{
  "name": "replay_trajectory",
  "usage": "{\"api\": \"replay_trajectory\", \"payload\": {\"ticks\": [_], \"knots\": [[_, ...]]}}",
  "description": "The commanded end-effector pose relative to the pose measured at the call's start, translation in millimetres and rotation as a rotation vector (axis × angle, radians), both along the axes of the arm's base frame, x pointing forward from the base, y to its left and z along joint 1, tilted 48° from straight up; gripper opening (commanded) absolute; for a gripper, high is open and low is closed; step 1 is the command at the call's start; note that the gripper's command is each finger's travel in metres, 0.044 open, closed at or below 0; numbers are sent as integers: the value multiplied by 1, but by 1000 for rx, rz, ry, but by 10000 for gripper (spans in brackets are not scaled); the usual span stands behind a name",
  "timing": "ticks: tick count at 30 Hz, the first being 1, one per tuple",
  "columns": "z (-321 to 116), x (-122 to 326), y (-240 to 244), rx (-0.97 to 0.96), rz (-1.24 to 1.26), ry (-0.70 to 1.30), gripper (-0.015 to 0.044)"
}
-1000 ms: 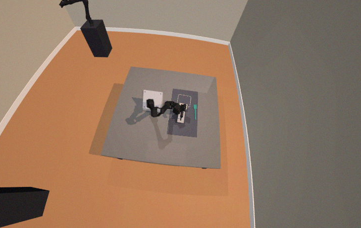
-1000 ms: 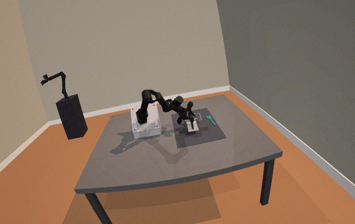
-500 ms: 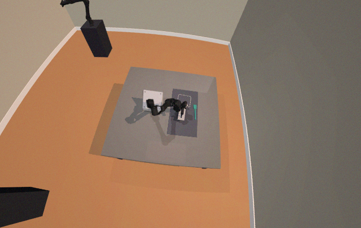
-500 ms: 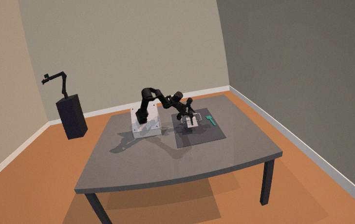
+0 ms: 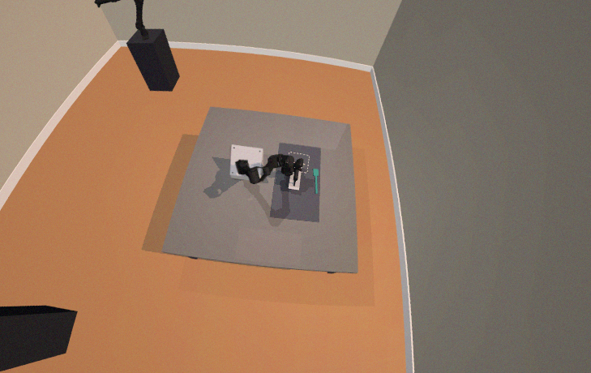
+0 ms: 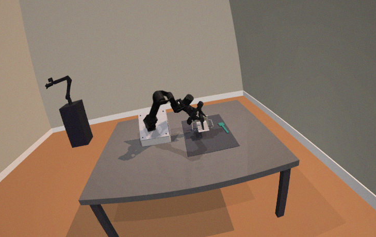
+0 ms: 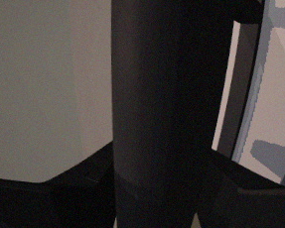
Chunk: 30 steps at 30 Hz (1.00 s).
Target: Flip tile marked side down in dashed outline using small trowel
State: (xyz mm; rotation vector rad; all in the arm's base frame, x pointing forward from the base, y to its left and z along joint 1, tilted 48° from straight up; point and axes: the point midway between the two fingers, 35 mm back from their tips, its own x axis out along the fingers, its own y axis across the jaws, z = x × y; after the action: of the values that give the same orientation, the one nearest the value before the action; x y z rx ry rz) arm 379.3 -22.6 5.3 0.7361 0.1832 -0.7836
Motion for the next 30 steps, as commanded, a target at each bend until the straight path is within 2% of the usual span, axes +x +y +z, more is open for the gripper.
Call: {"api": "replay_trajectory", "payload": {"ticks": [1, 15, 30], "knots": [[-4, 5, 10, 6, 6, -18, 0], [-15, 6, 15, 6, 6, -18, 0], [22, 4, 5, 6, 6, -18, 0]]}}
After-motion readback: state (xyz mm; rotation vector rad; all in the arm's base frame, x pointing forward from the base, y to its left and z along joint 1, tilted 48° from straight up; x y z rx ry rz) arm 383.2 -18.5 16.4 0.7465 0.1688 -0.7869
